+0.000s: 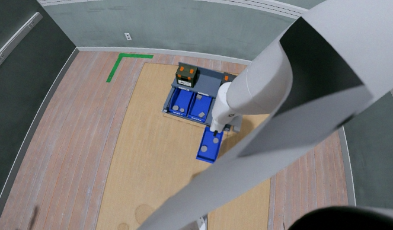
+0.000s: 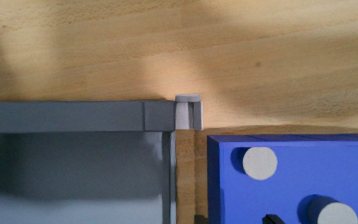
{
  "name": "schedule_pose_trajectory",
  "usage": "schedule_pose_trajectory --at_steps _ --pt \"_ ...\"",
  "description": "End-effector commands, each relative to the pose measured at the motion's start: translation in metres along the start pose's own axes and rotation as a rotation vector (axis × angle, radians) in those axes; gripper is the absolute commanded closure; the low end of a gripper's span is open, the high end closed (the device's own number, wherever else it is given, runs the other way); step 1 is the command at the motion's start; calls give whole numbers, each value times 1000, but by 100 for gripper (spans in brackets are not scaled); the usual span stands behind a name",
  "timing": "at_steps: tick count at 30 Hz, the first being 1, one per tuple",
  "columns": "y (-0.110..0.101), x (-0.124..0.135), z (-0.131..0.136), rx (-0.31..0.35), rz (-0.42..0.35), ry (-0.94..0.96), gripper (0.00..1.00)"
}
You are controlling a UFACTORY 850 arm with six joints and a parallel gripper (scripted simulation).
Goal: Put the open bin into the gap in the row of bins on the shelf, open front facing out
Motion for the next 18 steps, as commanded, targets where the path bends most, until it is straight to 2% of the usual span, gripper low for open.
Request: schedule_pose_trajectory --at_steps 1,11,18 --pt "4 0 -1 -2 0 0 66" --pt "4 0 -1 -2 0 0 66" --pt "14 0 -1 -2 0 0 66"
Point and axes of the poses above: the point where the finger pads meet when closed, its own y axis out along the fingers, its own z axis across the jaws, x = y × z, the point moved 5 cm from there along -y, back along the fingers, and after that the axes turned 1 degree about -y, right-handed, at the moved point
